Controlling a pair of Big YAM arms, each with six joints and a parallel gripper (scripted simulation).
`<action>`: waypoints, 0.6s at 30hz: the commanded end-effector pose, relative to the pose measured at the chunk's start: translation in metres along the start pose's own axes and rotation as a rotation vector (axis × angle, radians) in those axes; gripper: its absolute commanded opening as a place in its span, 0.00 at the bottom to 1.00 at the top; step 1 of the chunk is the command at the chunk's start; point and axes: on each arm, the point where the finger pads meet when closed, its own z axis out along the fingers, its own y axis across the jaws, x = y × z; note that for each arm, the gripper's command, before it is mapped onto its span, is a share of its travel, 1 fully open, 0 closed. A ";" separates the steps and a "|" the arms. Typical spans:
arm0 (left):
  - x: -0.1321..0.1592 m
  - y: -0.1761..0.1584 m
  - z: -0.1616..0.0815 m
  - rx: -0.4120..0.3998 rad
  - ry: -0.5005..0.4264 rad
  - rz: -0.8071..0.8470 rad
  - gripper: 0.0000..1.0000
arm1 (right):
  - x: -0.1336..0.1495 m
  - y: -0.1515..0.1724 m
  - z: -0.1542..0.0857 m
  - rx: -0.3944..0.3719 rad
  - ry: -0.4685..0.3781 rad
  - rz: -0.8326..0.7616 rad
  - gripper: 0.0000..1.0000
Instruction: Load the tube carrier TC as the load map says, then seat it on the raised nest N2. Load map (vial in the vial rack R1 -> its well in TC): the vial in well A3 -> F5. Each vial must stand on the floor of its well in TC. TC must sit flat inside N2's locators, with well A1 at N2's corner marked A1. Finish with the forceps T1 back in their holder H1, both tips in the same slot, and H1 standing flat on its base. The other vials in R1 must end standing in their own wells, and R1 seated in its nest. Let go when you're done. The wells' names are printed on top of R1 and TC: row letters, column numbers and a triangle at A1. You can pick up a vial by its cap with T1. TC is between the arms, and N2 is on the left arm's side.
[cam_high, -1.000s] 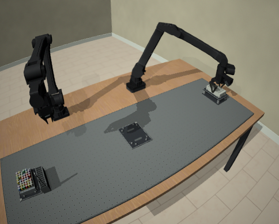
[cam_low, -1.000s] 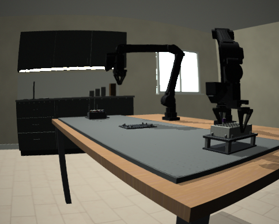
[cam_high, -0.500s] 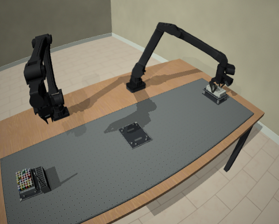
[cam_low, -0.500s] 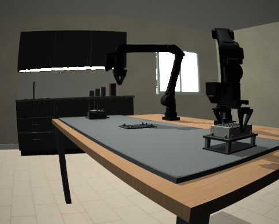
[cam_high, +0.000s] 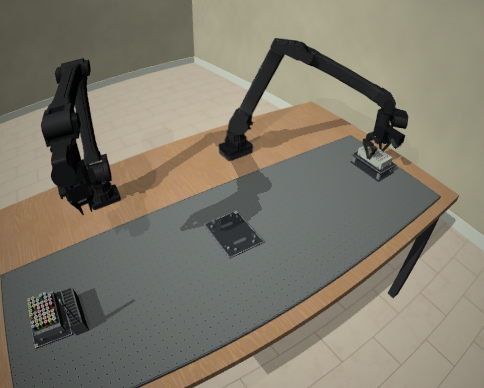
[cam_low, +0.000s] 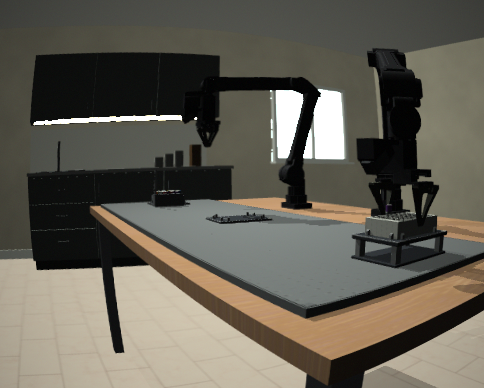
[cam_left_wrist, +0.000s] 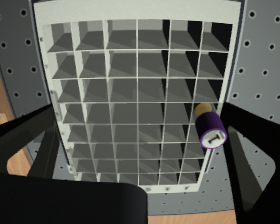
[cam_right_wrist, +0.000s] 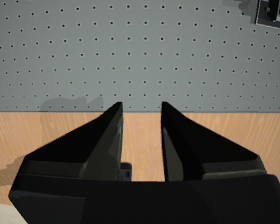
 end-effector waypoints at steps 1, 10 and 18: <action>-0.021 0.011 -0.052 -0.064 -0.066 0.002 1.00 | 0.001 0.000 0.008 -0.009 0.027 0.013 0.24; -0.020 0.010 -0.067 -0.065 -0.066 0.002 1.00 | 0.001 0.000 0.008 -0.009 0.027 0.013 0.24; -0.019 0.010 -0.077 -0.065 -0.067 0.002 1.00 | 0.001 0.000 0.008 -0.009 0.027 0.013 0.24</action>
